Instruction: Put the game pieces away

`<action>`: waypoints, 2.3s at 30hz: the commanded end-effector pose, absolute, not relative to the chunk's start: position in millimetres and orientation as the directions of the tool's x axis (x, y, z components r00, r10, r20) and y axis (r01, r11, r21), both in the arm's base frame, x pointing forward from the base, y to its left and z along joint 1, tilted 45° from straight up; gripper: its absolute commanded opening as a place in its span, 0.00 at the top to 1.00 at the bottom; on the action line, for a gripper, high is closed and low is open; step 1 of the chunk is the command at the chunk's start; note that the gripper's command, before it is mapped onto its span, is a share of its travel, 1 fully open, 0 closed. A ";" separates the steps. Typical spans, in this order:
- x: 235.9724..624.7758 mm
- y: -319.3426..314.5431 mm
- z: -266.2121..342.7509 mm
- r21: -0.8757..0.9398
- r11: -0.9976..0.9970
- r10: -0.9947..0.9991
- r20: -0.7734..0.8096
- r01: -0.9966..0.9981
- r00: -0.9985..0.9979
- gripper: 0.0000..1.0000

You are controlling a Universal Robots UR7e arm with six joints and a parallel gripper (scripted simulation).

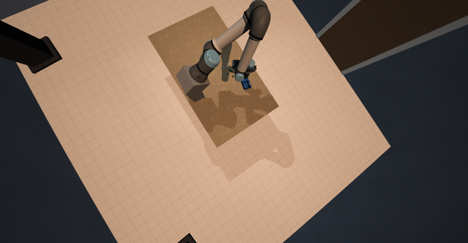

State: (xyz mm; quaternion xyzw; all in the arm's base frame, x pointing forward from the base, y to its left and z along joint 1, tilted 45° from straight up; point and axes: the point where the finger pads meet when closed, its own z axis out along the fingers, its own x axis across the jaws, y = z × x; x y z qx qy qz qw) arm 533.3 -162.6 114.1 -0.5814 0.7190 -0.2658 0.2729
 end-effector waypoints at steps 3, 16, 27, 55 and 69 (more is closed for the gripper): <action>535.0 -157.2 115.2 -0.700 0.183 -0.981 -0.081 -0.691 -0.178 0.69; 553.7 -159.0 96.3 -0.700 0.183 -0.981 -0.081 -0.691 -0.178 0.69; 572.4 -160.8 77.4 -0.700 0.183 -0.981 -0.081 -0.690 -0.178 0.69; 576.6 -161.2 73.1 -0.700 0.183 -0.981 -0.082 -0.691 -0.178 0.69; 576.6 -161.2 73.1 -0.700 0.183 -0.981 -0.082 -0.691 -0.178 0.69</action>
